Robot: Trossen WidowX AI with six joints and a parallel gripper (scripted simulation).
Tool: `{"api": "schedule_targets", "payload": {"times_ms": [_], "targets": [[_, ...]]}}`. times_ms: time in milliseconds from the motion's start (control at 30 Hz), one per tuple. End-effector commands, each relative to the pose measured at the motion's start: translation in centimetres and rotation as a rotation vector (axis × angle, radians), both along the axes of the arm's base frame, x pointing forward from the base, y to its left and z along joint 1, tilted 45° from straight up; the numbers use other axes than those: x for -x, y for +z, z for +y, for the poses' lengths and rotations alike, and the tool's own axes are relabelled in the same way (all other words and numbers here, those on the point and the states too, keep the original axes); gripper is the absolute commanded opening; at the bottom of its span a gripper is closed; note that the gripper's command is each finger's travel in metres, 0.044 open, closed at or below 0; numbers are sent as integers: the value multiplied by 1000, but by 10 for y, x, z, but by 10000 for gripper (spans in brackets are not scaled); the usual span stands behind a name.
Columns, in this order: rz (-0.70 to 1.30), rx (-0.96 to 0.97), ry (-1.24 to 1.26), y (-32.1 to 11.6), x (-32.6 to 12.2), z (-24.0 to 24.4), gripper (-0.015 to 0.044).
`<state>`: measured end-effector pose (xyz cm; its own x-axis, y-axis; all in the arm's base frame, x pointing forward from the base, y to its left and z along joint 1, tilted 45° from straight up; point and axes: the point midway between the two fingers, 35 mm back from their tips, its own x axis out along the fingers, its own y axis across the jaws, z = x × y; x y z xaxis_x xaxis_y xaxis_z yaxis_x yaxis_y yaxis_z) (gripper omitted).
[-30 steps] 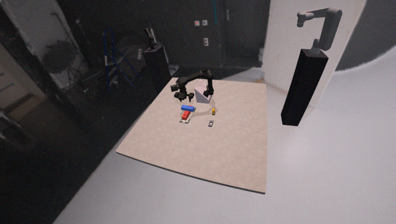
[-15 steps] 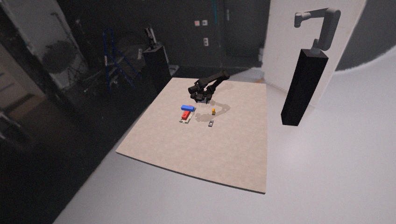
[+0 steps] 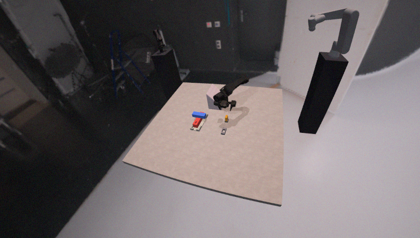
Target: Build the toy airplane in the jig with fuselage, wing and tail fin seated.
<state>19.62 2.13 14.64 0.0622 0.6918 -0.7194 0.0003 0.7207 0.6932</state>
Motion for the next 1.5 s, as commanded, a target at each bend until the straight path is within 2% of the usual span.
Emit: {"api": "schedule_targets", "payload": {"times_ms": [0, 1467], "targets": [[11, -11, 4, -25, 2, 28, 440], [10, -15, 5, -76, -1, 81, 440]]}}
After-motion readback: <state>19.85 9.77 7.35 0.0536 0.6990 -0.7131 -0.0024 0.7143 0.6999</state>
